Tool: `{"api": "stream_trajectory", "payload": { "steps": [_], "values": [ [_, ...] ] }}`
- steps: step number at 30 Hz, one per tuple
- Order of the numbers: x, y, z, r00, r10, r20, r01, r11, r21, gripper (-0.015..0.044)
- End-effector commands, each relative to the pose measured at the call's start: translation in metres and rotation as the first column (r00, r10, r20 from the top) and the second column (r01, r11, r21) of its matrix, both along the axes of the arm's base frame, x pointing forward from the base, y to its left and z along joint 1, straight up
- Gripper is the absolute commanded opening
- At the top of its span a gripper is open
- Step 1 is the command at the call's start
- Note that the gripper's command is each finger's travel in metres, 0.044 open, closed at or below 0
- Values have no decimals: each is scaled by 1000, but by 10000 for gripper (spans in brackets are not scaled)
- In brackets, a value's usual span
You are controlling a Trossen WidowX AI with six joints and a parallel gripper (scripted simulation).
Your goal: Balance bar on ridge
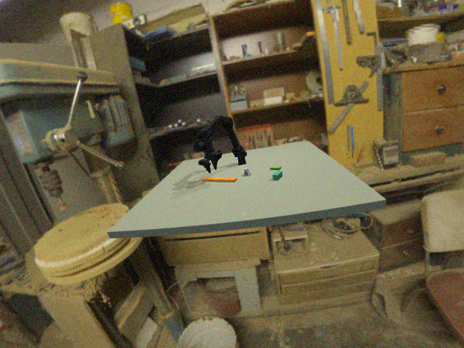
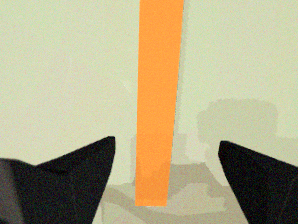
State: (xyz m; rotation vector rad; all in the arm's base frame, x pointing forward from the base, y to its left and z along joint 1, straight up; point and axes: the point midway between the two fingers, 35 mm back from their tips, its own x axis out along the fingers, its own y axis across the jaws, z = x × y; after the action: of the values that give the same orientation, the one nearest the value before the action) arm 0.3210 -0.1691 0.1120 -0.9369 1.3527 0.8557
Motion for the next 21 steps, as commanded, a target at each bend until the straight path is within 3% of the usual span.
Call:
{"api": "stream_trajectory", "payload": {
  "steps": [1, 21],
  "values": [
    [-2, 1, -25, 1000, 3, -19, -2, 1000, 14, 315],
    [-2, 0, -54, 1000, 3, -19, -2, 1000, 14, 315]
  ]
}}
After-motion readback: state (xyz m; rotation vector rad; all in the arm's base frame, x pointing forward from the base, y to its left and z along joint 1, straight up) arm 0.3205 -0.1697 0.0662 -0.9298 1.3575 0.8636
